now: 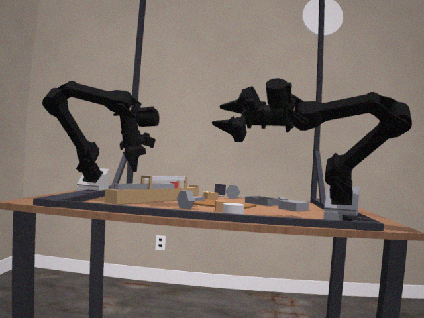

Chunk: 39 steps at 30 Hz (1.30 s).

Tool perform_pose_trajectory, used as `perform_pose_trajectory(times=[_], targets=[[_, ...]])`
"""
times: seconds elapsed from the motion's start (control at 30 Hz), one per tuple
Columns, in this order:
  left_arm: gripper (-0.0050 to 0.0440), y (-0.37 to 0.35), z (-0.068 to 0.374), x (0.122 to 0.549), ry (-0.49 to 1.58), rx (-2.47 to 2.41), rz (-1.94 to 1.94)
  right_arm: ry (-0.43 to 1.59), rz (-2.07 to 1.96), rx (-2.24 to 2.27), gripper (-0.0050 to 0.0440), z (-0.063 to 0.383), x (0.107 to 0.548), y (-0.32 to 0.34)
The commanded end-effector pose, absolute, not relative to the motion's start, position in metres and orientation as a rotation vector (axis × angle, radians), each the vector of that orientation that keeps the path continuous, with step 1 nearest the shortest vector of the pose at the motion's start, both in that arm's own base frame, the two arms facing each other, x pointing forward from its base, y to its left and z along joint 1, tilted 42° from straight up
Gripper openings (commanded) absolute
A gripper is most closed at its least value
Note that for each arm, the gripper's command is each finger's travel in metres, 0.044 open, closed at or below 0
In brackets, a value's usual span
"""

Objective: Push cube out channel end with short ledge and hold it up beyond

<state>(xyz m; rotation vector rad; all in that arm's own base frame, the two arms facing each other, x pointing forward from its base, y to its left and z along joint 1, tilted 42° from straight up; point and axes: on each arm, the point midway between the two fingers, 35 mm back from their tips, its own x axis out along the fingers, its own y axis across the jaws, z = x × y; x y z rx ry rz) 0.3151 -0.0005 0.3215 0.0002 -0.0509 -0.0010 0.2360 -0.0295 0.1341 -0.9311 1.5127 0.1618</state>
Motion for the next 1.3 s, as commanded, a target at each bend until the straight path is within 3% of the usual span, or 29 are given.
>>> perform_pose_trajectory(times=[0.0, 0.57, 1.27], targets=[[0.0400, -0.001, 0.327, 0.314, -0.062, -0.004, -0.004, 1.486, 0.028, -0.783, 0.0000, 0.143, 0.237, -0.034], [0.0400, -0.001, 0.327, 0.314, -0.062, -0.004, -0.004, 1.338, -0.523, -0.119, 0.0000, 0.162, 0.230, -0.061], [0.0400, -0.001, 0.327, 0.314, -0.062, -0.004, -0.004, 0.936, -1.124, 0.717, 0.0000, 0.186, 0.213, -0.092]])
